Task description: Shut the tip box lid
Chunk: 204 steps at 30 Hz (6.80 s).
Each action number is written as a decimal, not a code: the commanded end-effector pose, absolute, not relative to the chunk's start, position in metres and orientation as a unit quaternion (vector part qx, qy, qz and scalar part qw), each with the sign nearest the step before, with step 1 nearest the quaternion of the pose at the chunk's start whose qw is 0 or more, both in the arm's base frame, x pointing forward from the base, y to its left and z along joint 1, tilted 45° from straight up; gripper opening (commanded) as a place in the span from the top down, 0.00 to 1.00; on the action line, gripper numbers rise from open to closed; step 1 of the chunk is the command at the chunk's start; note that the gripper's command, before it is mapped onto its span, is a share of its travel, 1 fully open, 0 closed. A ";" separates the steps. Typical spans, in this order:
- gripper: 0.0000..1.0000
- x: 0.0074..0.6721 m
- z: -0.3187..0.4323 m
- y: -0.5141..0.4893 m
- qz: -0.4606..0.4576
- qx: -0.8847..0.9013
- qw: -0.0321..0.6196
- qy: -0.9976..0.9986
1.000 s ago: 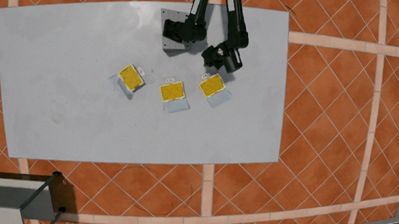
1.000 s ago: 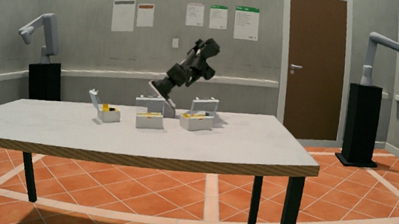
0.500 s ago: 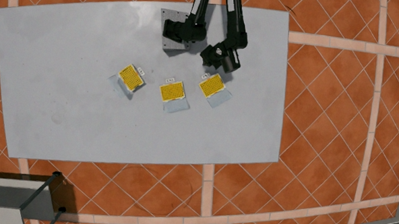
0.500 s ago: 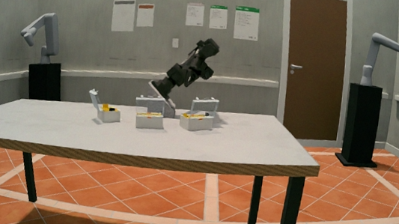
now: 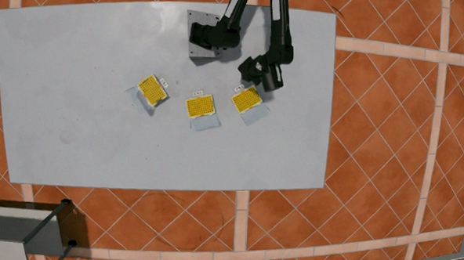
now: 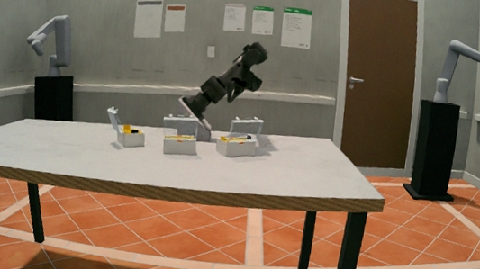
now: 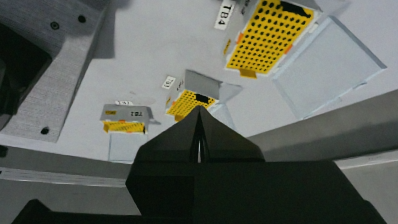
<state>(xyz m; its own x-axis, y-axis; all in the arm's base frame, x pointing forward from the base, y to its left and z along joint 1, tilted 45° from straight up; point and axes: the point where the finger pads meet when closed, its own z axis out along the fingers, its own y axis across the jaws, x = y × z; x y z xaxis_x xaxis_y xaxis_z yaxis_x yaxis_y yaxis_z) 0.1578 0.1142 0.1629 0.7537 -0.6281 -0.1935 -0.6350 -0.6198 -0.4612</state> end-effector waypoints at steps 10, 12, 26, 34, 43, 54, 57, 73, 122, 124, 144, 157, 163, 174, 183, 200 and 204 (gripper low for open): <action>1.00 0.199 0.208 0.138 0.062 -0.891 0.278 0.354; 1.00 0.204 0.213 0.148 0.073 -0.891 0.280 0.349; 1.00 0.250 0.232 0.179 0.138 -0.877 0.289 0.358; 1.00 0.288 0.237 0.202 0.161 -0.869 0.298 0.360; 1.00 0.314 0.236 0.219 0.215 -0.852 0.299 0.371; 1.00 0.343 0.217 0.238 0.244 -0.843 0.294 0.378; 1.00 0.343 0.227 0.238 0.236 -0.845 0.301 0.374; 1.00 0.343 0.224 0.238 0.239 -0.844 0.299 0.376; 1.00 0.342 0.219 0.238 0.239 -0.844 0.299 0.376; 1.00 0.342 0.219 0.238 0.239 -0.844 0.299 0.376; 1.00 0.342 0.220 0.238 0.239 -0.844 0.298 0.376; 1.00 0.337 0.199 0.249 0.246 -0.843 0.291 0.380; 1.00 0.340 0.199 0.255 0.241 -0.844 0.296 0.377; 1.00 0.332 0.181 0.266 0.246 -0.843 0.291 0.380; 1.00 0.330 0.173 0.274 0.246 -0.843 0.291 0.380; 1.00 0.333 0.178 0.276 0.243 -0.843 0.295 0.378; 1.00 0.333 0.178 0.276 0.243 -0.843 0.295 0.378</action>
<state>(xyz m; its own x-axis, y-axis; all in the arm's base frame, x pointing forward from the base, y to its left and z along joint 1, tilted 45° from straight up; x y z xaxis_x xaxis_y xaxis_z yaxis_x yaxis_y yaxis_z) 0.3314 0.2664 0.1811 0.5982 -0.4969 -0.6287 -0.7819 -0.5335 -0.3224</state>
